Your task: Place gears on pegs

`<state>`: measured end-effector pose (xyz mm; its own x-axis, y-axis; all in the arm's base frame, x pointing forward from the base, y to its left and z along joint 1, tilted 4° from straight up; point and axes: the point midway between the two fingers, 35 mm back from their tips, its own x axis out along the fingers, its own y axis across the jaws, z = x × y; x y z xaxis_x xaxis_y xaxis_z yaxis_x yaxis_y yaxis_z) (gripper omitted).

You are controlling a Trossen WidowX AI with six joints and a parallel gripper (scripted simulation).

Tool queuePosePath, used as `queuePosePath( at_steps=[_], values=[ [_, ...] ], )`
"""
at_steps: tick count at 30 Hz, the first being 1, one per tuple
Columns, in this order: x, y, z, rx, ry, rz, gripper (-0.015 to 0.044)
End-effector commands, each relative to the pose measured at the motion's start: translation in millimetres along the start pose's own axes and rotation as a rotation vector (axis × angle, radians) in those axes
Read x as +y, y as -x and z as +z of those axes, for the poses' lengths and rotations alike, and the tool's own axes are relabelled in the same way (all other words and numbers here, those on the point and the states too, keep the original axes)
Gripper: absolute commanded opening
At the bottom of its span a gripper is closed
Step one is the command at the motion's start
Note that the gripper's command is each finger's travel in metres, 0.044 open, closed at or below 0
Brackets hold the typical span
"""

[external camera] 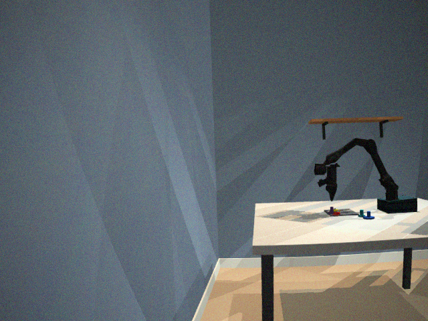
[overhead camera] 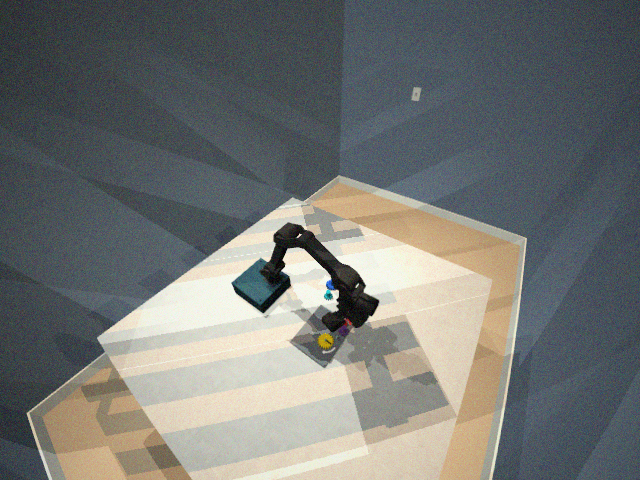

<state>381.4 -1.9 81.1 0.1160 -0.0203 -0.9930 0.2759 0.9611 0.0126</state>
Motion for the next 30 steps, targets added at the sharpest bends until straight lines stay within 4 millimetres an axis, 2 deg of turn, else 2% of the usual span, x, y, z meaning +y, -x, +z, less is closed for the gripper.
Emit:
queuePosePath(
  at_steps=[1,5,8,10,11,16,23,30],
  values=[
    [23,-2,-33,0.023,-0.028,-0.002,0.0245],
    [52,1,-95,0.027,-0.106,-0.001,0.035],
    [63,-1,-141,0.029,-0.165,0.0,0.0429],
    [65,-3,-168,0.03,-0.2,0.0,0.044],
    [65,-4,-176,0.03,-0.21,0.0,0.044],
    [64,-5,-175,0.03,-0.213,0.0,0.044],
    [63,-27,-175,0.03,-0.213,0.0,0.044],
    [64,-33,-175,0.03,-0.213,0.0,0.044]
  ],
)
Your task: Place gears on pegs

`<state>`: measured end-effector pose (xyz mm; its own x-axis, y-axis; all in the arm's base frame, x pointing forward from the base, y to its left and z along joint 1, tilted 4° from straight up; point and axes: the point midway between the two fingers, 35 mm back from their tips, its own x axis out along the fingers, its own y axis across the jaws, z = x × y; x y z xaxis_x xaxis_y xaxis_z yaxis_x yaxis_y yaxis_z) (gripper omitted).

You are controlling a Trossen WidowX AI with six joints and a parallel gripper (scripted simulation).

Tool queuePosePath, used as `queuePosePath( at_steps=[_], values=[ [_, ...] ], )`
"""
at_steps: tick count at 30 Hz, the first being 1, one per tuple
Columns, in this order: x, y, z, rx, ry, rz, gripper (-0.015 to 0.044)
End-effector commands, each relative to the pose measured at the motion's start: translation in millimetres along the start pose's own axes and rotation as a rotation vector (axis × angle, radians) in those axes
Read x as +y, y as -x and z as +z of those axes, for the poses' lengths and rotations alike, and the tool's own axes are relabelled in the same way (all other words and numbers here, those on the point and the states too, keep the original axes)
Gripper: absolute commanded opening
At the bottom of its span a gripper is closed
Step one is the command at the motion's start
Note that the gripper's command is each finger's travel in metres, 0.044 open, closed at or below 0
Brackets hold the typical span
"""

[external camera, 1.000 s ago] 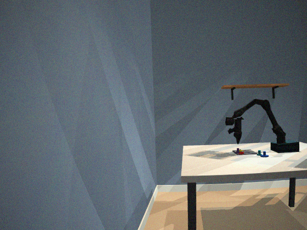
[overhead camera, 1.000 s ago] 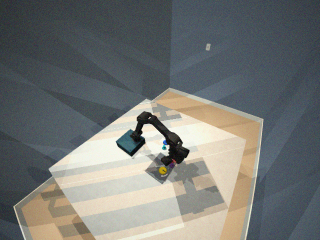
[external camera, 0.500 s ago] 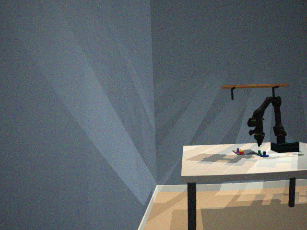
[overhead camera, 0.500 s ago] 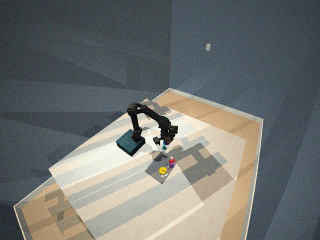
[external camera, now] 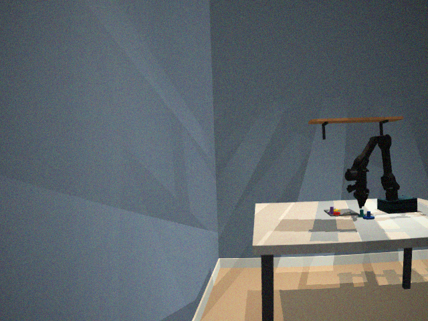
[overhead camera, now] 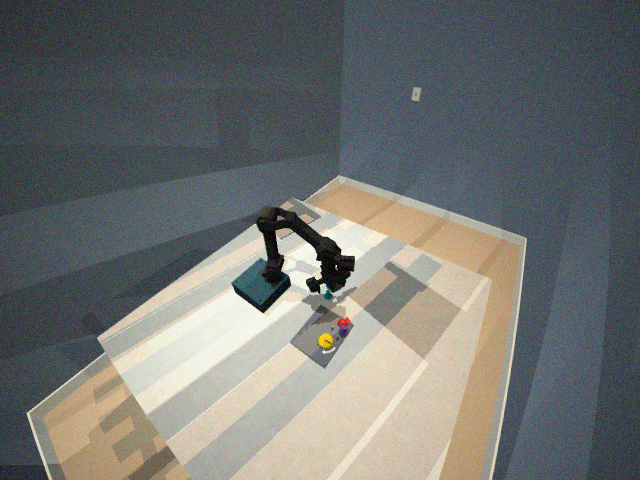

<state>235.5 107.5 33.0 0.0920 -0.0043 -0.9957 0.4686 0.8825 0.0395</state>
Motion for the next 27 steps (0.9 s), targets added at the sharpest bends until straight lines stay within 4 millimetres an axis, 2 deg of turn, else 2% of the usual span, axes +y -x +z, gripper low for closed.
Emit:
queuePosePath(
  at_steps=[1,13,18,27],
  values=[
    [-1,-6,0,0.001,-0.003,-0.006,0.044],
    [-1,-25,0,0.001,-0.003,-0.006,0.044],
    [-1,-26,0,0.001,-0.003,-0.006,0.044],
    [-1,-26,0,0.001,-0.003,-0.006,0.0204]
  ],
)
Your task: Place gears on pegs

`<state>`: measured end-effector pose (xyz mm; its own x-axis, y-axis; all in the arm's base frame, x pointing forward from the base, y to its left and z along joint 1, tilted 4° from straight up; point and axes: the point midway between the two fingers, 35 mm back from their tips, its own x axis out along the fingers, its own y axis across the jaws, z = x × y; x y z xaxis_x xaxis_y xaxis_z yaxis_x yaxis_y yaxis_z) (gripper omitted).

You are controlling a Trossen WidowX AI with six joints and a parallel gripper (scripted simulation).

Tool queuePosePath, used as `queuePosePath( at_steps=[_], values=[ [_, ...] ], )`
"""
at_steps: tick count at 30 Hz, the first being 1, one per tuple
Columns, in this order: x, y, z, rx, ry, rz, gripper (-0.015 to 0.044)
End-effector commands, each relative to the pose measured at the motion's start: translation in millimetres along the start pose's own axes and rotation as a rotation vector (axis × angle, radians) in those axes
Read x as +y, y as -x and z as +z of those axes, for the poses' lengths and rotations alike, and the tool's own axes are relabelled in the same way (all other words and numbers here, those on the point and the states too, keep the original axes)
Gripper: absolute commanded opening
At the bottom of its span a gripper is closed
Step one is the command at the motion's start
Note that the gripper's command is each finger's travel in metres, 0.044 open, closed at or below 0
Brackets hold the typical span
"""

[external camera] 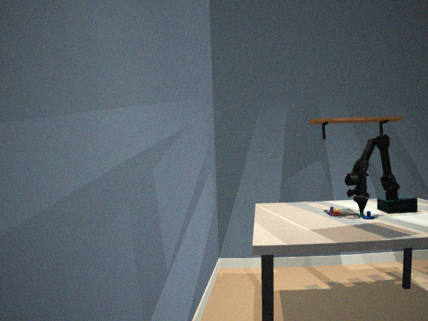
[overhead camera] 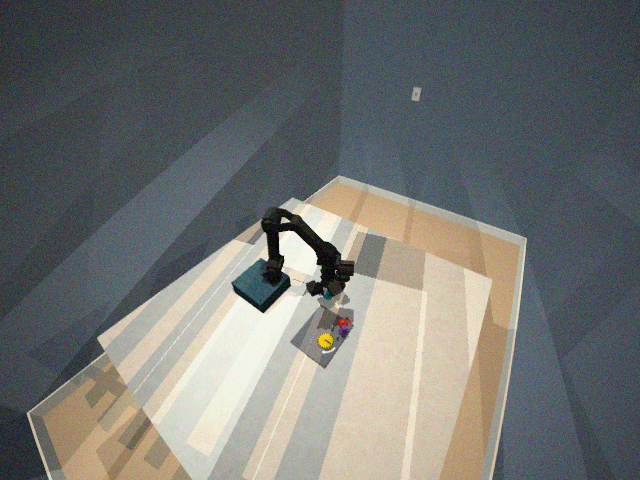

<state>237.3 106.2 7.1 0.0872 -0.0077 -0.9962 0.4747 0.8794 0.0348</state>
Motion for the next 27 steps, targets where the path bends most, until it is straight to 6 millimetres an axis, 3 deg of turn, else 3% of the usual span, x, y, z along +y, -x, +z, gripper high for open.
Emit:
queuePosePath(
  at_steps=[1,4,12,14,27],
  values=[
    [0,0,0,-0.001,0.004,-0.001,0.0177],
    [0,0,0,-0.001,0.004,-0.001,0.0099],
    [0,0,0,-0.001,0.004,-0.001,0.0045],
    [0,0,0,-0.002,0.004,-0.001,0.0],
    [7,31,3,-0.002,0.004,0.0,0.0]
  ],
)
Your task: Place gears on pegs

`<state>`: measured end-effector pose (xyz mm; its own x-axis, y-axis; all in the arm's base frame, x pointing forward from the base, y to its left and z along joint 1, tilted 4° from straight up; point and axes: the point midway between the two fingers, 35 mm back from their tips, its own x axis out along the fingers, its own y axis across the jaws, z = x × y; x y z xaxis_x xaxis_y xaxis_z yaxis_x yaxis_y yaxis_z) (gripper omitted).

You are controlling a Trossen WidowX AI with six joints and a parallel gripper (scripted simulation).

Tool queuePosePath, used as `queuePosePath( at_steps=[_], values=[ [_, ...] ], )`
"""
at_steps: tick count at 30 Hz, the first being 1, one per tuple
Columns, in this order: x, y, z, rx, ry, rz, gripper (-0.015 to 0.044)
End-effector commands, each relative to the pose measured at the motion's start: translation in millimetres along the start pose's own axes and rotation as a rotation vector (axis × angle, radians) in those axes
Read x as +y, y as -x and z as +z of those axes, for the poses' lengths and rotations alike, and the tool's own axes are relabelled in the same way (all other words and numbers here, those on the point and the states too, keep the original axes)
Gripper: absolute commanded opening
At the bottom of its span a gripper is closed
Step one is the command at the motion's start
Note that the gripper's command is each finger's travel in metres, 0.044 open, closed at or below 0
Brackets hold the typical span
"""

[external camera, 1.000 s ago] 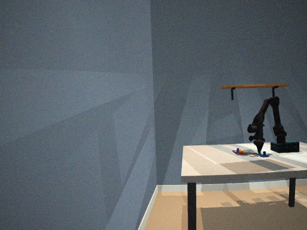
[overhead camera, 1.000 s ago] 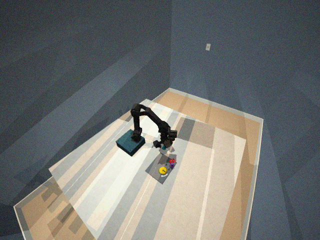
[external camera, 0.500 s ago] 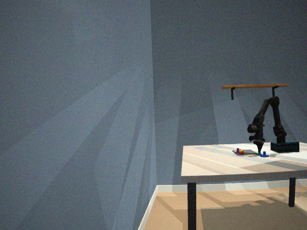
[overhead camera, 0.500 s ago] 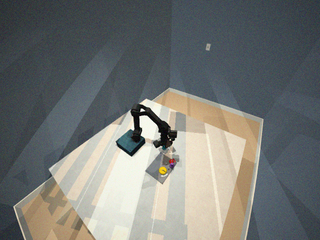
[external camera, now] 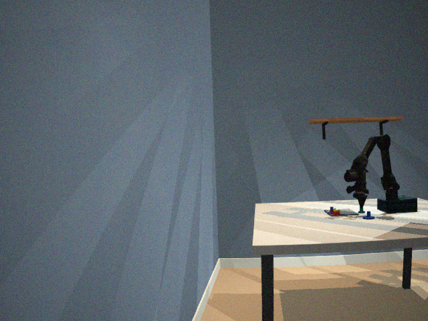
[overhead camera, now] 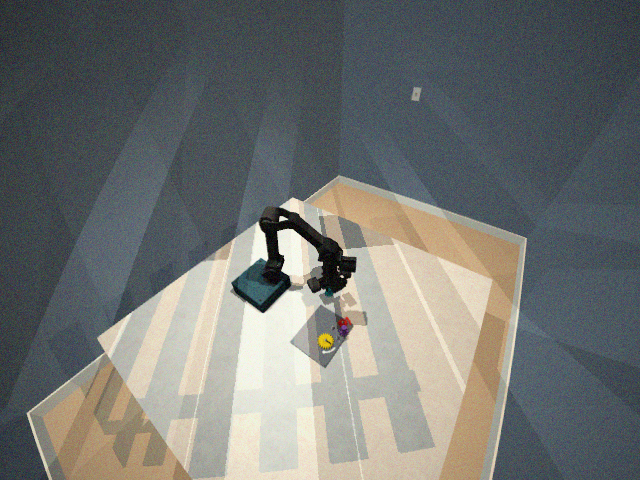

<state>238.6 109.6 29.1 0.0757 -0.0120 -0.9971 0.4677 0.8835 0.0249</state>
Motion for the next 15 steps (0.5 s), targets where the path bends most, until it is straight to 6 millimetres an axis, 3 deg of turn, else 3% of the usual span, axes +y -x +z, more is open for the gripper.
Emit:
queuePosePath(
  at_steps=[1,15],
  values=[
    [3,12,2,-0.01,-0.005,0.009,0.0],
    [6,49,2,-0.01,-0.005,0.01,0.0]
  ],
)
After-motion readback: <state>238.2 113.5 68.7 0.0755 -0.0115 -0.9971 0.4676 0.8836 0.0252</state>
